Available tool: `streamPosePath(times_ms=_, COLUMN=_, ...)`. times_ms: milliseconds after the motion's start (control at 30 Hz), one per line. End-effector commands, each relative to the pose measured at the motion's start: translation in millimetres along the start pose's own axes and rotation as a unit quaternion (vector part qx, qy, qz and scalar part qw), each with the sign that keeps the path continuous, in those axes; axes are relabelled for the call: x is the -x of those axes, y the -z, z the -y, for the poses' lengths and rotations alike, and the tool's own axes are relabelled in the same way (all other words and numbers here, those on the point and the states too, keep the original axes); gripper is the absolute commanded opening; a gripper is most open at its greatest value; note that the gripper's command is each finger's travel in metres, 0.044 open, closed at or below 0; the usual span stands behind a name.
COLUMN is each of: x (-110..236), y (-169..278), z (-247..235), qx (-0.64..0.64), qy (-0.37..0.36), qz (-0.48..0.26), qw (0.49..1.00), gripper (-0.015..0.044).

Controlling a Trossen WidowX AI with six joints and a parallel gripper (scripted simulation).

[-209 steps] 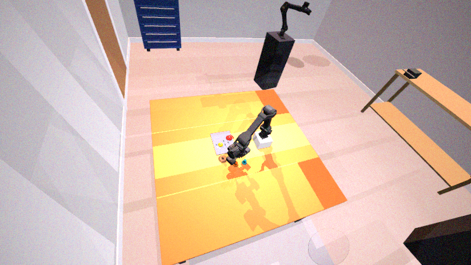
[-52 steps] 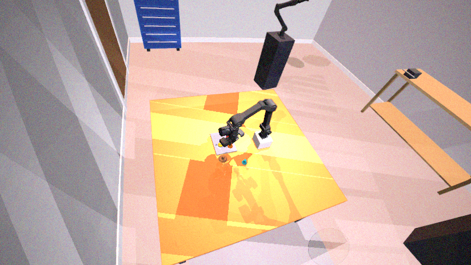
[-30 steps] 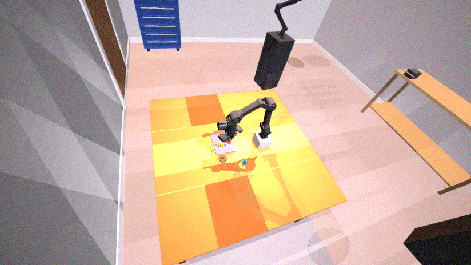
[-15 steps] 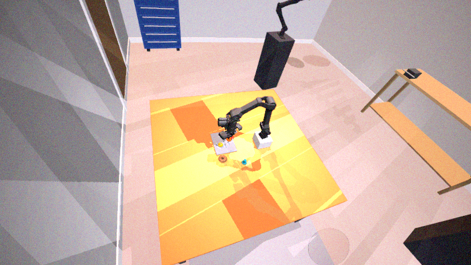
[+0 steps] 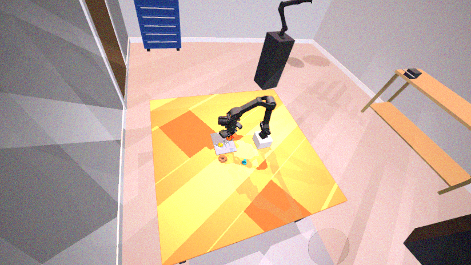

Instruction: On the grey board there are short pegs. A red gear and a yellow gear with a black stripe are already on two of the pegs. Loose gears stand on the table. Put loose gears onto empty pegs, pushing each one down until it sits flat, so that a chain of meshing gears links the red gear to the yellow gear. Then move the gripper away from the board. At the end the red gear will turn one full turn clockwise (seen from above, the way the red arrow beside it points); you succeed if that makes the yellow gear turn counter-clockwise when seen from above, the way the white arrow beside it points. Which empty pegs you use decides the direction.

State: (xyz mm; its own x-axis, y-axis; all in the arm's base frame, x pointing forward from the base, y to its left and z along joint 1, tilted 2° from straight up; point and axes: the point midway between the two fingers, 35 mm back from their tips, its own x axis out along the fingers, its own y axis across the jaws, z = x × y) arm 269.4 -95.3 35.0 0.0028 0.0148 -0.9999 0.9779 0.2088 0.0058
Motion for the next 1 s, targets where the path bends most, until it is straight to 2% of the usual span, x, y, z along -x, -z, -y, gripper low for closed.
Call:
streamPosePath(times_ms=0, x=0, y=0, z=1, qx=0.002, qy=0.001, qz=0.001, qw=1.0, gripper=0.0)
streamPosePath(times_ms=433, x=0, y=0, z=0, qx=0.006, qy=0.001, qz=0.001, qw=1.0, gripper=0.0)
streamPosePath(times_ms=967, x=-21, y=-1, z=1, qx=0.111, qy=0.001, qz=0.001, qw=0.994, gripper=0.0)
